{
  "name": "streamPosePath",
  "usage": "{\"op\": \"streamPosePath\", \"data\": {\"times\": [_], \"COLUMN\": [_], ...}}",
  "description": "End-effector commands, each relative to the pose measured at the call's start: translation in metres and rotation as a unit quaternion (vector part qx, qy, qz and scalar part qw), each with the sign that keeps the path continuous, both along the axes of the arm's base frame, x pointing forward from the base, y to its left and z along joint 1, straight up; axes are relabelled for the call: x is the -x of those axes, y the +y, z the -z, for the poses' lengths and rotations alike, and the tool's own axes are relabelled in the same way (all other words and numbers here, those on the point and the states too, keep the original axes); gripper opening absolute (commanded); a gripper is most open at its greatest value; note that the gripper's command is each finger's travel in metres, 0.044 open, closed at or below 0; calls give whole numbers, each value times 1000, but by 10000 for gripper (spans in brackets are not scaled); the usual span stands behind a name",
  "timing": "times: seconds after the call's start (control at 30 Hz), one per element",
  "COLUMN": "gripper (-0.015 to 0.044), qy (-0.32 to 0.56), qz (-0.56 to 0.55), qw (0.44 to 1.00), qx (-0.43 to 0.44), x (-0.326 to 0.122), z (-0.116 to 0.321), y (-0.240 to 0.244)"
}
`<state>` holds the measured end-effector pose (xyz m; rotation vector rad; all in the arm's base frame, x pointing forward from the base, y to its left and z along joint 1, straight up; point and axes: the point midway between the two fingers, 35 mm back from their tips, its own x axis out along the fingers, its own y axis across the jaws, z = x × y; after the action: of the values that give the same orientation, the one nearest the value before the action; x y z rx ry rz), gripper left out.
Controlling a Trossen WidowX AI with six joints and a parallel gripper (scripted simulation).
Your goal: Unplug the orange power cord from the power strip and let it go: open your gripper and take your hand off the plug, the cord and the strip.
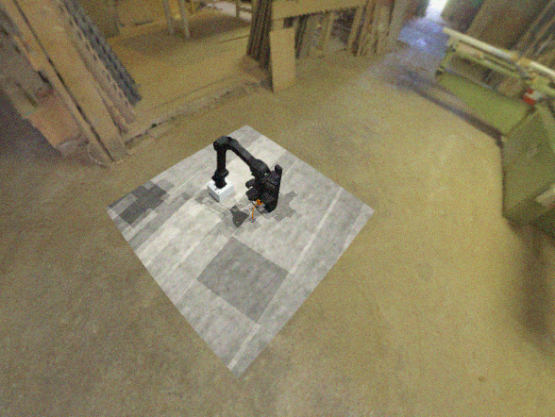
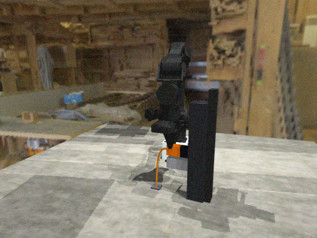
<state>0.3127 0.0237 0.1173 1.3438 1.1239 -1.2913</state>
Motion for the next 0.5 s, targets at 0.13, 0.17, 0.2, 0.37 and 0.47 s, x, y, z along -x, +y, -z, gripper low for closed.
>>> {"op": "streamPosePath", "data": {"times": [0.13,0.17,0.2,0.37,0.47], "gripper": [0,0,0,0,0], "qy": [-1,-1,-1,0,0], "qz": [2,2,2,3,3], "qw": [1000,1000,1000,1000,1000], "qx": [6,6,6,7,7], "x": [1,1,1,2,3], "z": [0,0,0,0,0], "y": [-17,-19,-20,-29,-33]}}
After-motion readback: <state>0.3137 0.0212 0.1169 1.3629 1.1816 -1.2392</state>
